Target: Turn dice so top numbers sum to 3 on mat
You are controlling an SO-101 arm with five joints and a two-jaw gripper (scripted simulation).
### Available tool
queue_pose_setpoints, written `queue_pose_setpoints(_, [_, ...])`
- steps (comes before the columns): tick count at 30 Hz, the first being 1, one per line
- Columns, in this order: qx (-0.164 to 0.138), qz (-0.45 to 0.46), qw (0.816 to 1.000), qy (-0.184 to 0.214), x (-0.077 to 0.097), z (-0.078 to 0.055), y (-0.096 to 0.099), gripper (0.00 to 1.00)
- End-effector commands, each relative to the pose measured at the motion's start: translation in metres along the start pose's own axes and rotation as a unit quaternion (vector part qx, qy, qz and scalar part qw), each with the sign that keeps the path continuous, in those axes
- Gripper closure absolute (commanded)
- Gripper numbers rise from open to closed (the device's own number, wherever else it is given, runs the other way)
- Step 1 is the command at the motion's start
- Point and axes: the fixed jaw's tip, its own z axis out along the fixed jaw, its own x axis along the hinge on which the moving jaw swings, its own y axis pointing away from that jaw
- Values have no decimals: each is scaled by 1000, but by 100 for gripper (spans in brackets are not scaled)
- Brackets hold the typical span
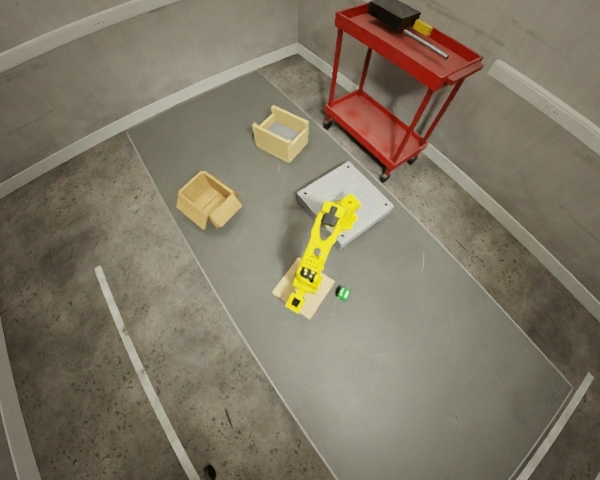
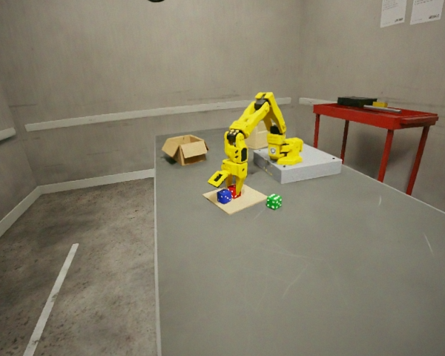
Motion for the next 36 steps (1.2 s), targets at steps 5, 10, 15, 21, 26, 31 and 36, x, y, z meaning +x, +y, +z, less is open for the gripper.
queue_pose_setpoints(5, [1,0,1000,12,5,5,1,84])
queue_pose_setpoints(10, [1,0,1000,12,5,5,1,83])
queue_pose_setpoints(15, [1,0,1000,12,5,5,1,82])
queue_pose_setpoints(21, [1,0,1000,12,5,5,1,78])
queue_pose_setpoints(26, [1,0,1000,12,5,5,1,74])
queue_pose_setpoints(31, [1,0,1000,12,5,5,1,69])
queue_pose_setpoints(36, [1,0,1000,12,5,5,1,65])
